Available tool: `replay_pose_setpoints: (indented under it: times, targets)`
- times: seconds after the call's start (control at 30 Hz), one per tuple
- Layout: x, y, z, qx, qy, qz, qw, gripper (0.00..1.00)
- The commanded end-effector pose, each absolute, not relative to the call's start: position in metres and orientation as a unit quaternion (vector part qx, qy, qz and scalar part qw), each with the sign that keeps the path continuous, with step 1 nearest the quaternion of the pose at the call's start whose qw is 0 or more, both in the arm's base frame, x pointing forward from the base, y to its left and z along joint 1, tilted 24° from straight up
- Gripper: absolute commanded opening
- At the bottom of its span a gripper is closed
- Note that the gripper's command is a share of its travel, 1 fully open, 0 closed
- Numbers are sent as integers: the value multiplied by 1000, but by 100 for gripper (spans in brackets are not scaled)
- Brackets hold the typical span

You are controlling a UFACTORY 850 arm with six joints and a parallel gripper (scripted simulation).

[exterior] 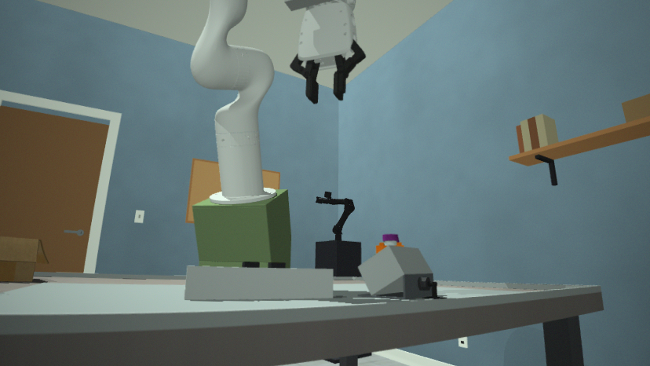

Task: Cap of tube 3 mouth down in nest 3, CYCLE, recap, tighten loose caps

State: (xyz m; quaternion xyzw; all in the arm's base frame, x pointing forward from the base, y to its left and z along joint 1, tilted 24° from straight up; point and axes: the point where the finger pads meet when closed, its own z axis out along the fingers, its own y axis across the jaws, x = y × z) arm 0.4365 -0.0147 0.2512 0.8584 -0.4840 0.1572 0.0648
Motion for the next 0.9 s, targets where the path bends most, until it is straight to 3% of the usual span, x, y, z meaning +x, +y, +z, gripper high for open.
replay_pose_setpoints:
  times: [0.0, 0.87]
  targets:
    - [435, -12, 244, 854, -491, 158, 63, 46]
    - [433, -14, 201, 965, -156, 133, 164, 46]
